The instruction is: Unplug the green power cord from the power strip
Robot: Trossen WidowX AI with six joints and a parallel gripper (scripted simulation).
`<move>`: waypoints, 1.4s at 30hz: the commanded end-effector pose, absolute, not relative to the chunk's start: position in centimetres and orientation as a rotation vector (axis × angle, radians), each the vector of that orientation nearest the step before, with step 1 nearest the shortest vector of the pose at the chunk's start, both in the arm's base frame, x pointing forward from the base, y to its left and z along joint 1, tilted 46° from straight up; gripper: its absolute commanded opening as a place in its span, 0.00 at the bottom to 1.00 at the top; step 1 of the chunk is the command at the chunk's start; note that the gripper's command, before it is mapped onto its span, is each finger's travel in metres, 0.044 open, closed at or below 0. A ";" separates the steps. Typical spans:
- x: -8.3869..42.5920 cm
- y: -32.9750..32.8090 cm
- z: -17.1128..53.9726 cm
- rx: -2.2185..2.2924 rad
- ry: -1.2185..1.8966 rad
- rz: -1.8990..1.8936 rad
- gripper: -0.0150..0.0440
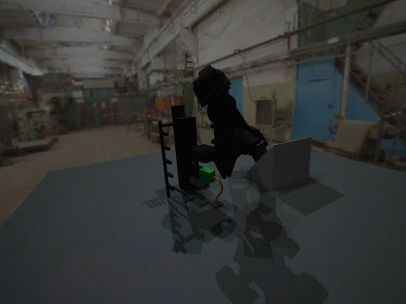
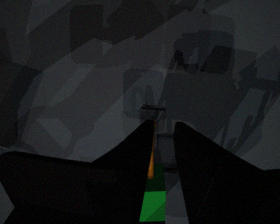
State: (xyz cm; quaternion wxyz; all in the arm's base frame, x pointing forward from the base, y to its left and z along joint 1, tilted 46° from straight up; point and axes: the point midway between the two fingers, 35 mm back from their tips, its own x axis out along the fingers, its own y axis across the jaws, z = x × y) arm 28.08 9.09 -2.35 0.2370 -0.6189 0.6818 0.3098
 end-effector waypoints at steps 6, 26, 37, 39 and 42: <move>28.1 9.1 -2.3 -1.697 1.869 0.849 0.53; 28.1 12.7 -4.5 -1.690 1.866 0.851 1.00; 27.9 14.3 -5.6 -1.688 1.867 0.851 1.00; 27.9 14.3 -5.6 -1.688 1.867 0.851 1.00; 27.9 14.3 -5.6 -1.688 1.867 0.851 1.00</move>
